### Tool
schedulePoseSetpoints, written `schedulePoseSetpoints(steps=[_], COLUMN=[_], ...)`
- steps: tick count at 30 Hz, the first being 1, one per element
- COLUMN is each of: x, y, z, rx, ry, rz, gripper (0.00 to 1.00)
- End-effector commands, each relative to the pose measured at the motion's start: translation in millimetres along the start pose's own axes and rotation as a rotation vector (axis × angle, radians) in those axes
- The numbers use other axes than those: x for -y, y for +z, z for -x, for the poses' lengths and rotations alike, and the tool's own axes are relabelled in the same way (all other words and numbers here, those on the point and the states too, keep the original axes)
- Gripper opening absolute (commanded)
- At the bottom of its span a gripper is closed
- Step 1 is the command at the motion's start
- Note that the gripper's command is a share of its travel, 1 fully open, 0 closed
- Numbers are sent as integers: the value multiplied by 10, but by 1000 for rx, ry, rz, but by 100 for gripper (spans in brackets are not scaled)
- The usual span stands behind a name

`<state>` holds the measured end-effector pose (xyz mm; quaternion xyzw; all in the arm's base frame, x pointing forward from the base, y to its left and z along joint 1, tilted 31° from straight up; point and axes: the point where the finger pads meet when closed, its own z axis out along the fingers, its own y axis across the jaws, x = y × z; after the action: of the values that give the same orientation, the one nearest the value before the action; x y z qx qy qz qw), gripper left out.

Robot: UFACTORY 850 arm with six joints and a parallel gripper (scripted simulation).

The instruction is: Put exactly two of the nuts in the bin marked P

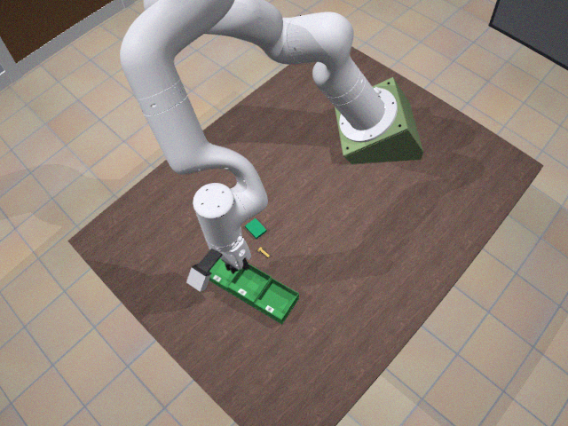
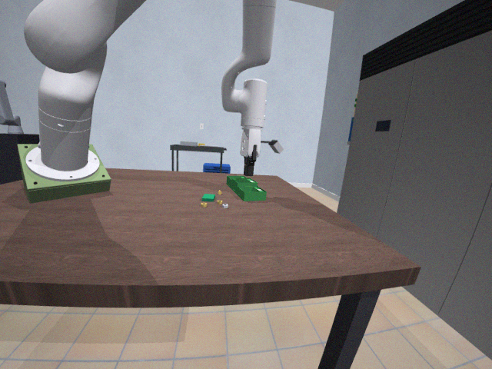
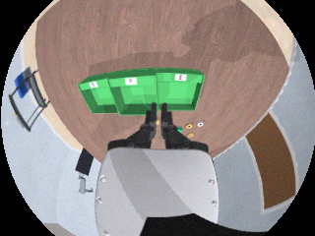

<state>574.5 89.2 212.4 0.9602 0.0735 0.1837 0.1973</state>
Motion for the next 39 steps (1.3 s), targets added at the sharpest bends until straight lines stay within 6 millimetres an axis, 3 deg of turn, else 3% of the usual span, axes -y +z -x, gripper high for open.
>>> schedulePoseSetpoints(steps=[1, 8, 14, 39], x=[228, 474, 474, 474], y=[-6, -5, -6, 581], z=[23, 60, 60, 59], rx=[-3, -3, -3, -3], ry=[1, 1, 1, 1], rz=[1, 1, 1, 1], gripper=[7, 7, 7, 7])
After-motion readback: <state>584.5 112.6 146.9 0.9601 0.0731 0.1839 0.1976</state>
